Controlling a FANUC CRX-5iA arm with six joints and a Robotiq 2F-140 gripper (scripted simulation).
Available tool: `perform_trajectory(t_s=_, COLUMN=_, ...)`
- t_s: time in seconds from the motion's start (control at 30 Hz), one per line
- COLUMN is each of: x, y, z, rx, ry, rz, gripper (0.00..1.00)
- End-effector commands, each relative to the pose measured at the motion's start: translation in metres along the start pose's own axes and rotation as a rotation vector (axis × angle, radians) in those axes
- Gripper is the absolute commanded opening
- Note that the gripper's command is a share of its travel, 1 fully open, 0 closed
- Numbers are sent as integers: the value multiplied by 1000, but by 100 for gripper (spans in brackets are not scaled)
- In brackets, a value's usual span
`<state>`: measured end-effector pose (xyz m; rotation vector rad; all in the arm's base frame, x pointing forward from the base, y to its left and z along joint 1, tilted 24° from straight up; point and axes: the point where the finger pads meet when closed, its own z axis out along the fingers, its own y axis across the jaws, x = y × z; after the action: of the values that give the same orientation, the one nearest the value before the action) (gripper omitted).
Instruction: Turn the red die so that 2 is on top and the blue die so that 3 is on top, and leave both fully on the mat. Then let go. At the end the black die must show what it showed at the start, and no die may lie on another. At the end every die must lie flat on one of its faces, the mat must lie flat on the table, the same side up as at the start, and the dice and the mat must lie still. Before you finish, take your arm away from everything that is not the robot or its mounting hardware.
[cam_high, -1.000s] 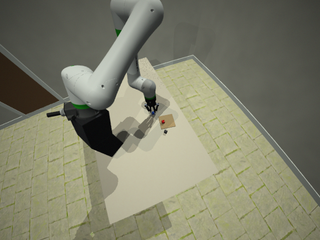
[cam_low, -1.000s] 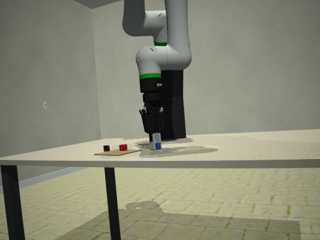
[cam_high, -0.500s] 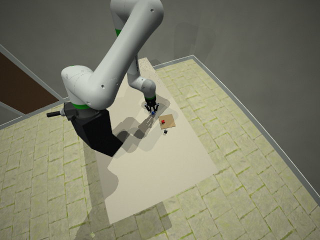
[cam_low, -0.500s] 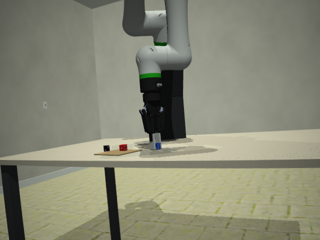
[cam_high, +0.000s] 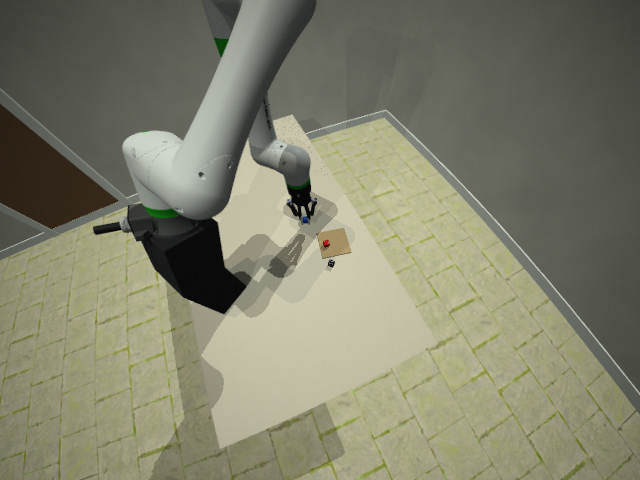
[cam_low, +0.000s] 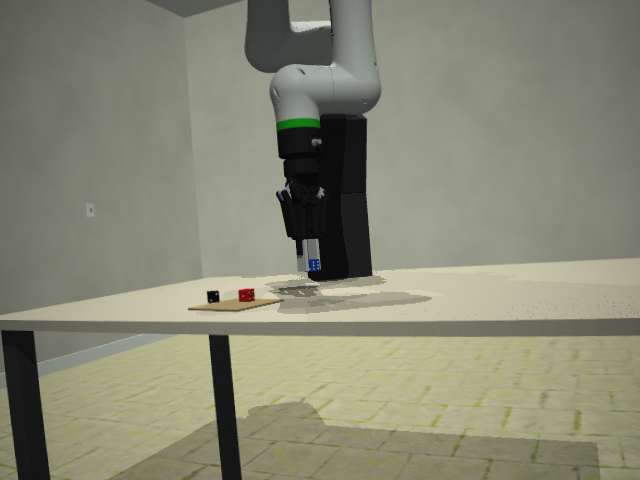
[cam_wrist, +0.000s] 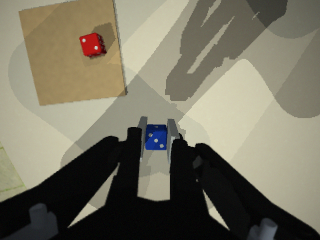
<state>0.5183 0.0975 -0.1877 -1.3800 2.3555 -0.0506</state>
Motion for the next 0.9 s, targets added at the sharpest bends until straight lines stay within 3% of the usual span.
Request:
perform_trajectory(t_s=0.0, x=0, y=0, z=-31, rx=-2, ry=0, rz=0, gripper=13)
perform_trajectory(t_s=0.17, x=0, y=0, z=-43, rx=-2, ry=0, rz=0, gripper=13)
perform_trajectory(t_s=0.6, x=-1, y=-3, z=-43, rx=1, ry=-1, rz=-3, gripper=13)
perform_trajectory(t_s=0.73, x=-4, y=-33, z=-43, rx=23, ry=-10, rz=-31, gripper=13)
perform_trajectory(t_s=0.87, x=-6, y=-89, z=-44, rx=59, ry=-26, rz=-95, gripper=13)
